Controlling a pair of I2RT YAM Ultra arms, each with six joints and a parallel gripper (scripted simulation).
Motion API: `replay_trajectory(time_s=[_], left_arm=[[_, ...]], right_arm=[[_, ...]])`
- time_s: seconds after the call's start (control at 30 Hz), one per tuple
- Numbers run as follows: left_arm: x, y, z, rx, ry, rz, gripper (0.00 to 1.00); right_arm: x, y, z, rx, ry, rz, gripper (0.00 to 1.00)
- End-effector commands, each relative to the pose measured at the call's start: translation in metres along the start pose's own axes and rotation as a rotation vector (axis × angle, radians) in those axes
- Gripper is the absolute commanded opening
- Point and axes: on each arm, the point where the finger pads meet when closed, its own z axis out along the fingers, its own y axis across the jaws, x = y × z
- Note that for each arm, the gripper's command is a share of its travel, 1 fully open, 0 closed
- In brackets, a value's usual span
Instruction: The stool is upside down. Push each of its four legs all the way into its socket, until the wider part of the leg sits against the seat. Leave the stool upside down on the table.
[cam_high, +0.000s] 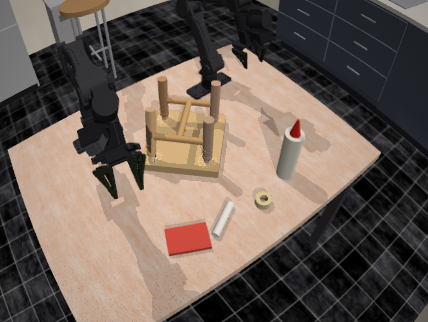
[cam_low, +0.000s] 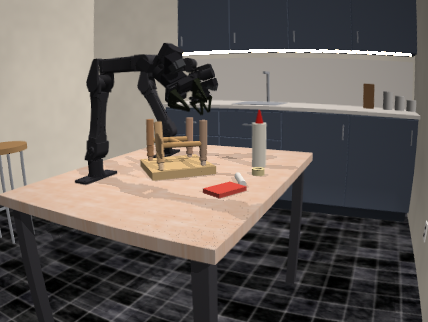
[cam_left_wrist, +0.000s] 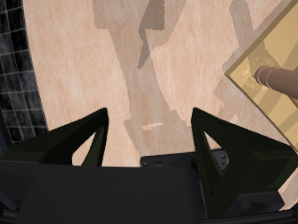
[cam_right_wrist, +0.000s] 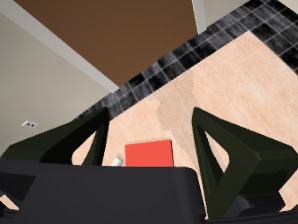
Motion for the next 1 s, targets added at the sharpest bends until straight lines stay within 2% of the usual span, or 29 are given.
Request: replay_trajectory(time_s=[0.0, 0.2, 0.27, 0.3, 0.53, 0.6, 0.67, 0.7, 0.73, 0.77, 0.83, 0.87, 0.9, 0.97], left_arm=[[-0.021, -0.038, -0.015, 0.109, -0.06, 0.25, 0.69], [-0.026, -0.102, -0.035, 0.25, -0.146, 0.626, 0.69], [-0.026, -0.102, -0.035, 0.25, -0.146, 0.626, 0.69], [-0.025, -0.111, -0.041, 0.312, -0.188, 0.776, 0.69], [-0.004, -0.181, -0.073, 0.455, -0.288, 1.151, 0.69], [0.005, -0.199, -0.084, 0.504, -0.327, 1.269, 0.69], [0.017, -0.215, -0.095, 0.554, -0.367, 1.386, 0.69], [0.023, -0.222, -0.101, 0.587, -0.387, 1.441, 0.69], [0.03, -0.229, -0.107, 0.606, -0.41, 1.501, 0.69], [0.026, -0.248, -0.083, 0.657, -0.374, 1.56, 0.69], [0.026, -0.248, -0.083, 0.657, -0.374, 1.56, 0.69], [0.028, -0.256, -0.08, 0.755, -0.37, 1.684, 0.69], [0.04, -0.257, -0.104, 0.751, -0.421, 1.728, 0.69], [0.049, -0.27, -0.099, 0.811, -0.396, 1.805, 0.69]], right_arm=[[0.001, 0.039, -0.056, -0.218, -0.053, -0.164, 0.69], [0.04, 0.055, -0.121, -0.404, -0.059, -0.347, 0.69], [0.04, 0.055, -0.121, -0.404, -0.059, -0.347, 0.69], [0.045, 0.055, -0.134, -0.432, -0.069, -0.375, 0.69], [0.116, 0.059, -0.181, -0.641, -0.047, -0.591, 0.69], [0.139, 0.057, -0.187, -0.695, -0.028, -0.649, 0.69], [0.157, 0.055, -0.205, -0.762, -0.049, -0.708, 0.69], [0.171, 0.054, -0.203, -0.786, -0.025, -0.735, 0.69], [0.178, 0.052, -0.216, -0.824, -0.055, -0.765, 0.69], [0.186, 0.05, -0.221, -0.851, -0.062, -0.79, 0.69], [0.186, 0.05, -0.221, -0.851, -0.062, -0.79, 0.69], [0.193, 0.049, -0.218, -0.862, -0.052, -0.806, 0.69], [0.202, 0.047, -0.229, -0.896, -0.072, -0.829, 0.69], [0.215, 0.044, -0.234, -0.93, -0.078, -0.857, 0.69]])
